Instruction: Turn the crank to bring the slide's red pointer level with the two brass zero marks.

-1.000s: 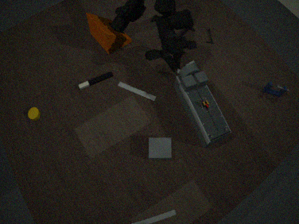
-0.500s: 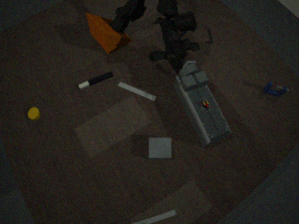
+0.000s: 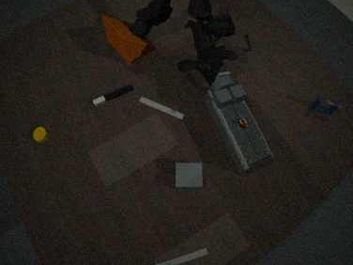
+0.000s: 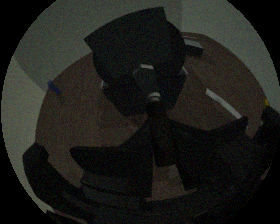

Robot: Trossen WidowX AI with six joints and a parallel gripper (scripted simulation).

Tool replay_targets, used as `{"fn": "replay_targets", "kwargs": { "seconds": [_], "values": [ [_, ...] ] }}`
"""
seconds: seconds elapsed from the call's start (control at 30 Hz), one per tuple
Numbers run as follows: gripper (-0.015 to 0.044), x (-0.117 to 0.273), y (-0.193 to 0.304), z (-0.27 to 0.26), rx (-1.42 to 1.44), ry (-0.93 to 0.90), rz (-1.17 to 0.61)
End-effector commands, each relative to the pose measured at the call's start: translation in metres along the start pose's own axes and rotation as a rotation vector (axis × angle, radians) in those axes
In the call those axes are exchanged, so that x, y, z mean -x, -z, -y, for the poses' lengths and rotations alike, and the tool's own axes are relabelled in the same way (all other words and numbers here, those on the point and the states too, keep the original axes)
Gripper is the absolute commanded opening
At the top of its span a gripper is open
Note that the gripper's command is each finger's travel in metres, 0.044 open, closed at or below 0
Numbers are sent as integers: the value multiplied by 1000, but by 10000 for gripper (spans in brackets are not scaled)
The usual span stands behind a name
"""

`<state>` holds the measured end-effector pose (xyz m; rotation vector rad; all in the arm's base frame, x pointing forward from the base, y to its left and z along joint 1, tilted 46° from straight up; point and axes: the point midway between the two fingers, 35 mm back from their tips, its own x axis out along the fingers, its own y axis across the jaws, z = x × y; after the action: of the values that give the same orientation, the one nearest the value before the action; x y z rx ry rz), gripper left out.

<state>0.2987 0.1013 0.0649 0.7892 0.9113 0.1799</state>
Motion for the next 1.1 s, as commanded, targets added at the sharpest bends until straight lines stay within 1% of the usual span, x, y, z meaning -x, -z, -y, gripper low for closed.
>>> {"fn": "replay_targets", "kwargs": {
  "seconds": [0.0,1.07],
  "values": [
    [0,-1,1,-9,13,-20,-9],
    [0,0,0,-15,13,-20,-9]
  ]
}}
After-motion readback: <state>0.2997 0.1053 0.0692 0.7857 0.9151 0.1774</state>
